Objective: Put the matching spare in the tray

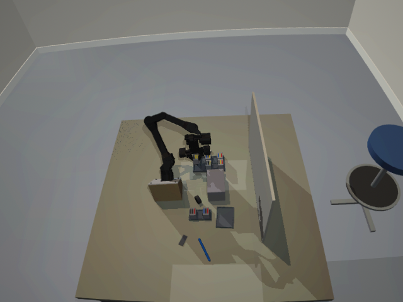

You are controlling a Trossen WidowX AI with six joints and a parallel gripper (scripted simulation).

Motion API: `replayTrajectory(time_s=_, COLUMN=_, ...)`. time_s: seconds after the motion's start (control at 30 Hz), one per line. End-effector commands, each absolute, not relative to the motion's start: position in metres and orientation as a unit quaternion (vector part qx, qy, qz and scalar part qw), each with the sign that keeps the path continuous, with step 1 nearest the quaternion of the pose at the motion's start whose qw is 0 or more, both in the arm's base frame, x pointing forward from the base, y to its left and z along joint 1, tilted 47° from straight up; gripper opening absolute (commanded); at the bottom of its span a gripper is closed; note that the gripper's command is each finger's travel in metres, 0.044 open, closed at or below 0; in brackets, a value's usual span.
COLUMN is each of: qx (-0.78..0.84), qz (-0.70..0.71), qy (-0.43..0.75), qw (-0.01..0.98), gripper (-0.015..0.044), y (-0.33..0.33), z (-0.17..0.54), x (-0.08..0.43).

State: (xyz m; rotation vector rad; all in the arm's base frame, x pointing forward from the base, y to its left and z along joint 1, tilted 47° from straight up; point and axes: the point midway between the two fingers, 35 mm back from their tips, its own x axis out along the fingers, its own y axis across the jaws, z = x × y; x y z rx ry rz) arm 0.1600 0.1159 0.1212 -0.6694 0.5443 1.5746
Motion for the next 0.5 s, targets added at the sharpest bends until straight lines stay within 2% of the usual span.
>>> replayTrajectory(time_s=0.0, qx=-0.290, qz=0.686, qy=0.232, qw=0.626, gripper=0.0000, y=0.111, z=0.130, x=0.160)
replayTrajectory(time_s=0.47, qx=-0.291, qz=0.685, qy=0.235, qw=0.624, gripper=0.0000, y=0.089, z=0.155, x=0.165)
